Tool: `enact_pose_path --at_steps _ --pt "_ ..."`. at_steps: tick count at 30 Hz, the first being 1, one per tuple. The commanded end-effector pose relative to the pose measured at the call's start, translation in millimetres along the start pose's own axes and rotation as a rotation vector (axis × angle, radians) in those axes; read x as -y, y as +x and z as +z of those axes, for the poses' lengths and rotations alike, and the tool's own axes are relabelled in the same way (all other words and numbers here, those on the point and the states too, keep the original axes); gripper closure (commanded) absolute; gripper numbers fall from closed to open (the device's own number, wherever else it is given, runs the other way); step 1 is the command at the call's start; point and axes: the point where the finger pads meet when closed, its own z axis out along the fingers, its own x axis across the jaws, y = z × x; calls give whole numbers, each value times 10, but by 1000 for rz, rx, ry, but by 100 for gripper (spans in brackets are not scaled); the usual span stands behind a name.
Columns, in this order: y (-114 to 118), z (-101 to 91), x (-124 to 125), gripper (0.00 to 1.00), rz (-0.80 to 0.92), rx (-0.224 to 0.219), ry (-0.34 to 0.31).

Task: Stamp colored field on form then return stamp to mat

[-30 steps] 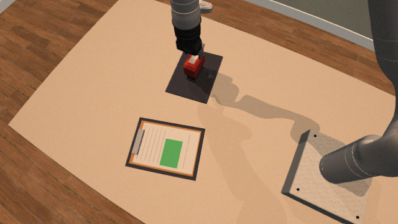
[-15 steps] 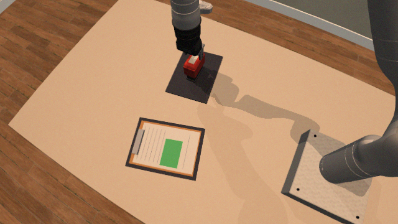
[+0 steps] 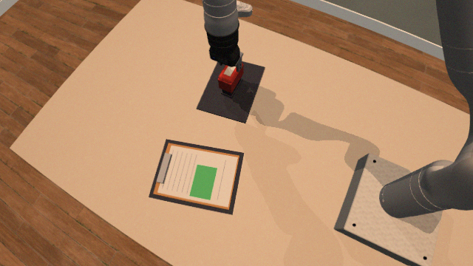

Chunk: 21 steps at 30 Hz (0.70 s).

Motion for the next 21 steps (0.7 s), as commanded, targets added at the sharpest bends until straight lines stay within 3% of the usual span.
enact_pose_path --at_steps 1,21 --pt "-6 -7 1 0 0 2 0" --pt "-6 20 1 0 0 2 0"
